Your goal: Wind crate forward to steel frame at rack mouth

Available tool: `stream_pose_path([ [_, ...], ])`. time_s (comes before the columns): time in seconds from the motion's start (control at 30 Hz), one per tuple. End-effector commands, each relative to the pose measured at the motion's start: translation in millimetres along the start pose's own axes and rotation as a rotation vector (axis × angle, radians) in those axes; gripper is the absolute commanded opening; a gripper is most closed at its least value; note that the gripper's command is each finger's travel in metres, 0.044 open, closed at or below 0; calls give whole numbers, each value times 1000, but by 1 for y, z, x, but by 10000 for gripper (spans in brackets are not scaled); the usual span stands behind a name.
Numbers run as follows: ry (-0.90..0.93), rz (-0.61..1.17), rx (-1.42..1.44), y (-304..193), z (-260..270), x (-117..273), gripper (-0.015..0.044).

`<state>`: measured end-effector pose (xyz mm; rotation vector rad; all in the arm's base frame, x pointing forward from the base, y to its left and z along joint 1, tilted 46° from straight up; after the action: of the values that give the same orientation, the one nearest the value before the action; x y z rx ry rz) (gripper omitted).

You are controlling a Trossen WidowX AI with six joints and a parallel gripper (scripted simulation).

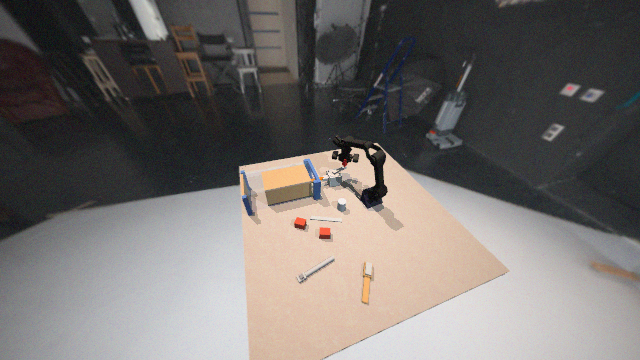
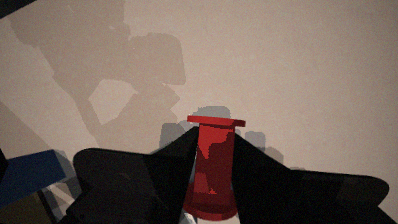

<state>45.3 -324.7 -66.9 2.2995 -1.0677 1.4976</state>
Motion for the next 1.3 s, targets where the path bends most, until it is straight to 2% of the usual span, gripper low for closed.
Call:
stream_pose_path([
  [0.0, 41, -15, -8, 6, 15, -4, 0],
  [1.27, 44, -16, -7, 14, 54, -6, 0],
])
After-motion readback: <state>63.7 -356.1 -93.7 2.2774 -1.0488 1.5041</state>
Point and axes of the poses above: the point midway between the two fingers, 35 mm back from their tips, its own x axis back along the fingers, its own z axis across the jaws, y = z × x, the point moved 8 cm from there along x, back along the fingers, and after that the axes turned 1 degree about -x, right-handed, at the moved point
